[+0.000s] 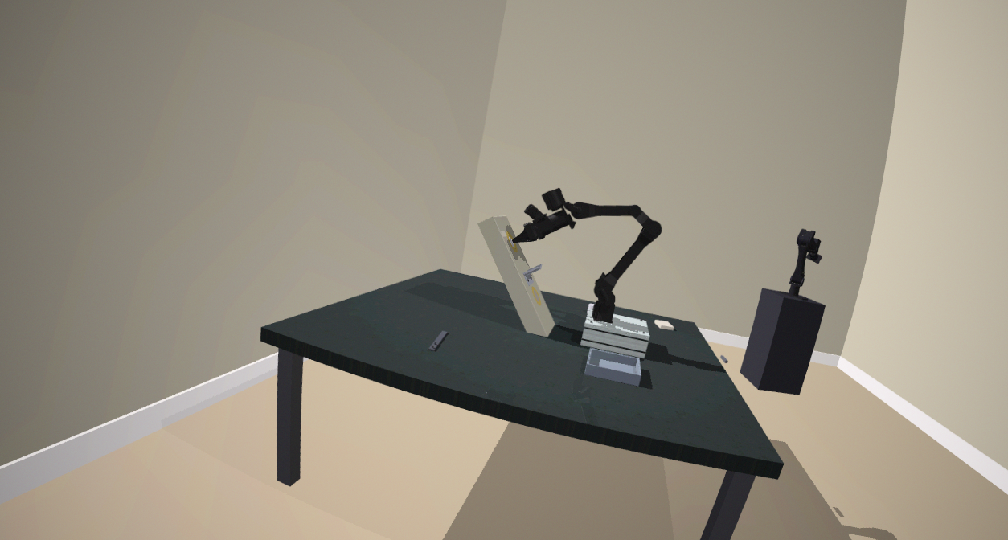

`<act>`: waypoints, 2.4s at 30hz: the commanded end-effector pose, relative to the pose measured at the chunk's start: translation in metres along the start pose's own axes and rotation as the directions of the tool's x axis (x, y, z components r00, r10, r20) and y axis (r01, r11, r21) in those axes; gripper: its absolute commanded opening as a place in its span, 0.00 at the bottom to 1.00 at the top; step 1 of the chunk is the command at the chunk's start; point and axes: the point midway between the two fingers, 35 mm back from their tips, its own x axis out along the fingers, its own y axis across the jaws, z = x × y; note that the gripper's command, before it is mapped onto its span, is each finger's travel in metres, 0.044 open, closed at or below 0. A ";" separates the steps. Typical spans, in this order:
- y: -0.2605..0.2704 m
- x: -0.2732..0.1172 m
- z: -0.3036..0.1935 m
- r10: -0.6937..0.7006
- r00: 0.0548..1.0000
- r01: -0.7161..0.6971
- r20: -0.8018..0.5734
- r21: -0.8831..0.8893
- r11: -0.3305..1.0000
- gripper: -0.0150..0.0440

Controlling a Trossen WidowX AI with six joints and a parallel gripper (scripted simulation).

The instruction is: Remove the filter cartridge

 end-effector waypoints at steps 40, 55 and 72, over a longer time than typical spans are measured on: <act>-0.001 0.009 0.000 -0.005 1.000 0.005 0.001 0.003 1.000 0.42; -0.001 0.017 0.001 -0.005 1.000 0.005 0.002 0.003 1.000 0.42; -0.001 0.018 0.000 -0.002 1.000 0.002 0.001 0.001 1.000 0.39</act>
